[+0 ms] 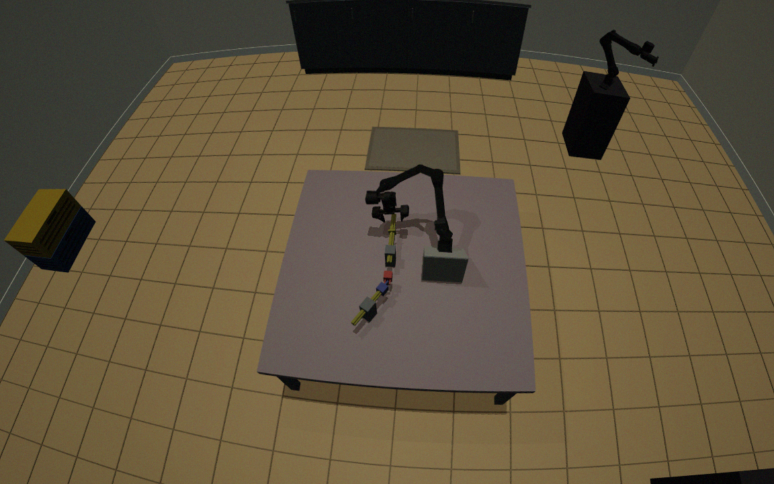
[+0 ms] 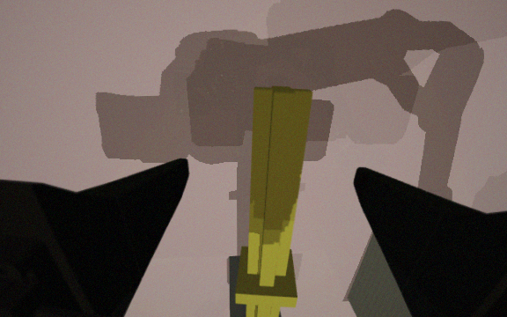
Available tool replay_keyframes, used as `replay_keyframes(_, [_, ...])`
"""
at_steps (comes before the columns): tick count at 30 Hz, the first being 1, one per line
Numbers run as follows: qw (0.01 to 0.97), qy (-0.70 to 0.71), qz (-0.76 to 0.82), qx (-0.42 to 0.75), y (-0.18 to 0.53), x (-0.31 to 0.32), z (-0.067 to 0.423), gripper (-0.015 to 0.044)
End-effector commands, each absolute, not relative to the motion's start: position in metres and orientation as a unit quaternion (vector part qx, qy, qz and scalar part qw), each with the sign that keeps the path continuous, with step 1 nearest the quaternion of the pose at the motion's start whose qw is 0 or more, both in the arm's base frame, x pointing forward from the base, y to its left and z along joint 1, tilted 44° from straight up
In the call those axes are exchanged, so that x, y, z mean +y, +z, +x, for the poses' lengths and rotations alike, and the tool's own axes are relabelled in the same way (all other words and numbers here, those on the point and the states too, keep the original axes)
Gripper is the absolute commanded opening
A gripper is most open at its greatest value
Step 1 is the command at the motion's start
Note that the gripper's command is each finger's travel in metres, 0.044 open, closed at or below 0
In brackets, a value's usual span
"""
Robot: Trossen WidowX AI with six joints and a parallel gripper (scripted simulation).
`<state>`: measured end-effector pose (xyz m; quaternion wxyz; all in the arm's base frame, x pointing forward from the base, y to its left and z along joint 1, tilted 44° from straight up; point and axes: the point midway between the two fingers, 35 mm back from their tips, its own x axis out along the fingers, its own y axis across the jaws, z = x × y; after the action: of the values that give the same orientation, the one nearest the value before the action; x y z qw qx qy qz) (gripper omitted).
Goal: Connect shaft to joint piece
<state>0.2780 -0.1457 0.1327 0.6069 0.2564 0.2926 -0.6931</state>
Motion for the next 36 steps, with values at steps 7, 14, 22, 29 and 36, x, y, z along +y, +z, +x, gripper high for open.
replay_keyframes(7, [0.604,-0.697,0.254,0.292,0.12,-0.158,0.274,0.044])
replay_keyframes(14, [0.604,-0.697,0.254,0.291,0.113,-0.165,0.273,0.044])
replay_keyframes(22, [0.604,-0.697,0.254,0.291,0.113,-0.165,0.273,0.0256])
replay_keyframes(29, [0.604,-0.697,0.254,0.291,0.113,-0.165,0.273,0.0102])
replay_keyframes(36, [0.604,-0.697,0.254,0.291,0.113,-0.165,0.273,0.0102])
